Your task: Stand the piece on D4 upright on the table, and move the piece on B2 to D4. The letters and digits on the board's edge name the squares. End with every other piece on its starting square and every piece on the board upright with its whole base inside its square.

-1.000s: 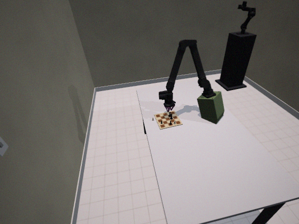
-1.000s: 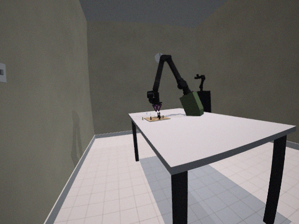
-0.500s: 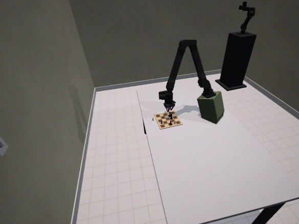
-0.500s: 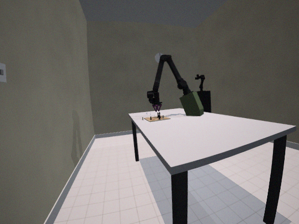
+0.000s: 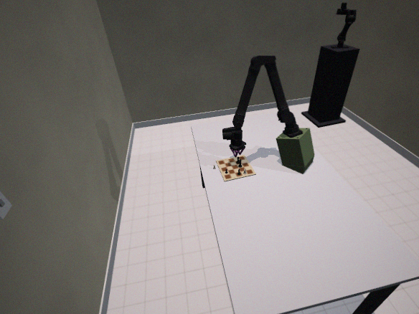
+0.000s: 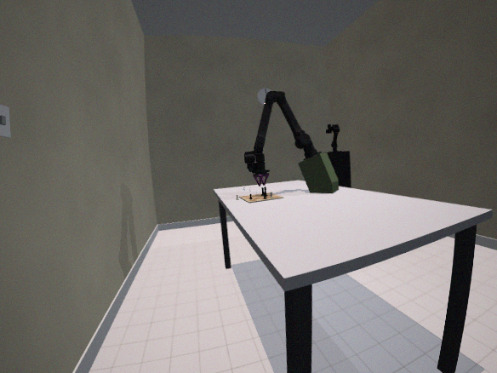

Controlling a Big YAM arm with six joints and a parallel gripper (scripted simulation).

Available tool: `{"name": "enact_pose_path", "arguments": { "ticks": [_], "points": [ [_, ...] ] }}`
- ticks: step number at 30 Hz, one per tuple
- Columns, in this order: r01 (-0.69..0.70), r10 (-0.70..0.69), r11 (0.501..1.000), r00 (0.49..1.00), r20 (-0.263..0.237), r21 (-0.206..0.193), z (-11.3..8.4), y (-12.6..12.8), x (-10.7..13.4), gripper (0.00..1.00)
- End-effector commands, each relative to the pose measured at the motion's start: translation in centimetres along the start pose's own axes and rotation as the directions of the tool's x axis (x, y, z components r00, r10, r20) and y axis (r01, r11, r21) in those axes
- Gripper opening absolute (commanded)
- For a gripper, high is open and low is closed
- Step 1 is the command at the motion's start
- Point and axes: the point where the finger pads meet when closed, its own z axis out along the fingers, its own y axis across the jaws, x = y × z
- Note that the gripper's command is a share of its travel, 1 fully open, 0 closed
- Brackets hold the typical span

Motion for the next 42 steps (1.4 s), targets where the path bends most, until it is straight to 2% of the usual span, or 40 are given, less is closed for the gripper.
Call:
{"name": "enact_pose_path", "arguments": {
  "ticks": [1,34,42],
  "points": [
    [0.006,-0.006,1.000,1.000,-0.002,0.006,0.27,-0.51,0.10,0.40],
    [0.006,-0.006,1.000,1.000,-0.002,0.005,0.27,-0.51,0.10,0.40],
    [0.006,-0.006,1.000,1.000,0.002,-0.007,-0.23,-0.09,0.69,0.40]
  ]
}}
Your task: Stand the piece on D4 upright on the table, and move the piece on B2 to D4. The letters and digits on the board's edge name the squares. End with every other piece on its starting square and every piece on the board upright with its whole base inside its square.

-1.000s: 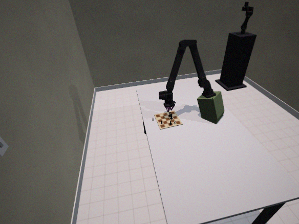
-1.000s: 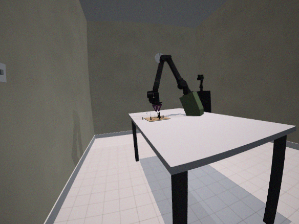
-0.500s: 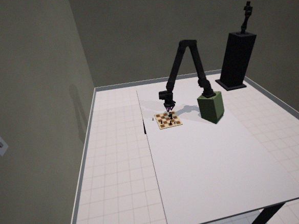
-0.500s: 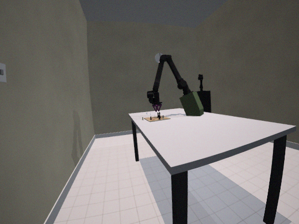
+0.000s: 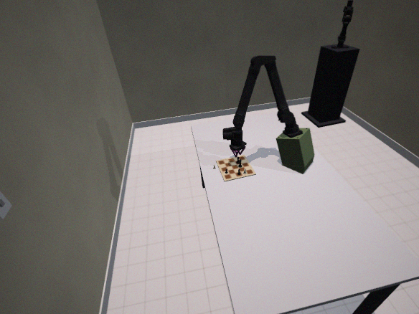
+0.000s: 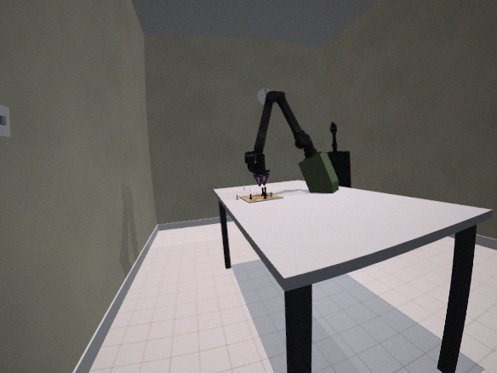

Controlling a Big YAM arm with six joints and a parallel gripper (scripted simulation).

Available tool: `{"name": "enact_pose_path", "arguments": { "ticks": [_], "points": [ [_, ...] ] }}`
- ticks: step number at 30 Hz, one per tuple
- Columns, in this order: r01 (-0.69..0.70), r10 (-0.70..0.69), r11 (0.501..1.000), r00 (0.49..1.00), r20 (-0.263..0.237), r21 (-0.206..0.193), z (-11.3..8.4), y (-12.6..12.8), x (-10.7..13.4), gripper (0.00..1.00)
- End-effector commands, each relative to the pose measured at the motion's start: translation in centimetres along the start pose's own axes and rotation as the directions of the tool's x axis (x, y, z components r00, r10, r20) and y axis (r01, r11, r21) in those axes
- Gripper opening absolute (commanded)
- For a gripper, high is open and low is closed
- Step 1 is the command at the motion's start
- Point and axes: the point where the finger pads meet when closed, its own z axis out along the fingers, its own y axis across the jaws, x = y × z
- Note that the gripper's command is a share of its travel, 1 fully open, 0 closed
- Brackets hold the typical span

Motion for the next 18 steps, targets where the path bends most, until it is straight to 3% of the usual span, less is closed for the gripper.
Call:
{"name": "enact_pose_path", "arguments": {
  "ticks": [1,18],
  "points": [
    [0.002,-0.002,1.000,1.000,0.006,-0.014,-0.41,0.22,0.59,0.40],
    [-0.007,0.008,1.000,1.000,0.011,-0.017,-0.57,-0.06,0.45,0.40]
  ]
}}
